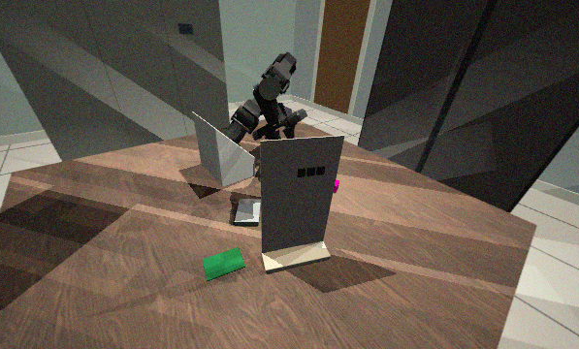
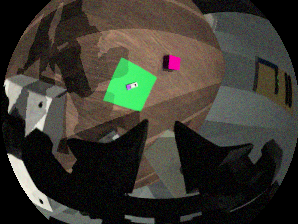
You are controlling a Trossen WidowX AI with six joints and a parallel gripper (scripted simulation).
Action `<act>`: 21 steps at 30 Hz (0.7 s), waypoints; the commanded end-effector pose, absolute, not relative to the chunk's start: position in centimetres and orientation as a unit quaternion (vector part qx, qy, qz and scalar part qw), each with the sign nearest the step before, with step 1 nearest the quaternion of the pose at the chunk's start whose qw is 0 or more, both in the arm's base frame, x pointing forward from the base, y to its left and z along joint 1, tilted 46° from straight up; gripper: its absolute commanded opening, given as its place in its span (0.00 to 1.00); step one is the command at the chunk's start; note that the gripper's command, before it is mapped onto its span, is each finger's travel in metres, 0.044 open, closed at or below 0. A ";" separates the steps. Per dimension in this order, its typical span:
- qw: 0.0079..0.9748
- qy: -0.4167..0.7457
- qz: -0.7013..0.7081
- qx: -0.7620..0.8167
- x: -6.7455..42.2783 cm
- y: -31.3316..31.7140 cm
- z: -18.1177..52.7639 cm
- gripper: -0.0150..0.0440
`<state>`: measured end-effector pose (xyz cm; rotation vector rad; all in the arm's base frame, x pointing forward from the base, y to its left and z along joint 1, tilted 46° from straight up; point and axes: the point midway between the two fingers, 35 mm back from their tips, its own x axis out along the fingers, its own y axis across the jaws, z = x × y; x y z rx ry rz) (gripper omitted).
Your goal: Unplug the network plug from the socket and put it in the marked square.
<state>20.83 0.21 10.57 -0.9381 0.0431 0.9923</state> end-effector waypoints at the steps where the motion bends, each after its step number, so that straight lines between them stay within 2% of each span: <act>1: 0.776 0.017 0.458 -0.433 20.8 -0.5 11.3 0.52; 21: 0.785 -0.004 0.448 -0.428 20.0 -3.3 15.5 0.52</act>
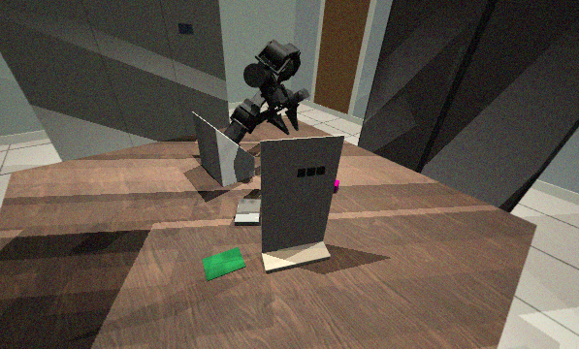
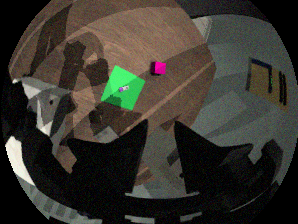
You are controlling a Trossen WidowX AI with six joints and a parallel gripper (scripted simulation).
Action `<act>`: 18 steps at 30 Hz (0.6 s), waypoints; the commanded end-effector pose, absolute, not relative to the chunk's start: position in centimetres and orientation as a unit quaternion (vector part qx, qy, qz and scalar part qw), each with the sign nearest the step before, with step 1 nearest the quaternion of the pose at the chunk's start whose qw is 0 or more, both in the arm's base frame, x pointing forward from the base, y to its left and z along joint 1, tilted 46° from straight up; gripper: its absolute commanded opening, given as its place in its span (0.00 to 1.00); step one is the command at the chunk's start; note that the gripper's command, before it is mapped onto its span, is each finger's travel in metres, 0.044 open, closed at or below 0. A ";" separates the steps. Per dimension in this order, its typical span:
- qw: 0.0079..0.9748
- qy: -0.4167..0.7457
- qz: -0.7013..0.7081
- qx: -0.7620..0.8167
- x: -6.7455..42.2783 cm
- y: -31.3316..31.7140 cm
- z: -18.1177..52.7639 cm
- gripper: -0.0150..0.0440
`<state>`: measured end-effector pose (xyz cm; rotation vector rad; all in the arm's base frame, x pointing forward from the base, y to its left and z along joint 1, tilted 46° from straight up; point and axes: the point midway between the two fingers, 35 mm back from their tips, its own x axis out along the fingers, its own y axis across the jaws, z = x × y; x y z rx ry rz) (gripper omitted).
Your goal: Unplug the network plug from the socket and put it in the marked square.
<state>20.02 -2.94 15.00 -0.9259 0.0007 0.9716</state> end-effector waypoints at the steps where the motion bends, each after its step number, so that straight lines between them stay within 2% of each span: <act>1: 0.785 -0.004 0.448 -0.428 20.0 -3.3 15.5 0.56; 11: 0.785 -0.004 0.448 -0.428 20.0 -3.3 15.5 1.00; 18: 0.785 -0.004 0.448 -0.428 20.0 -3.3 15.5 1.00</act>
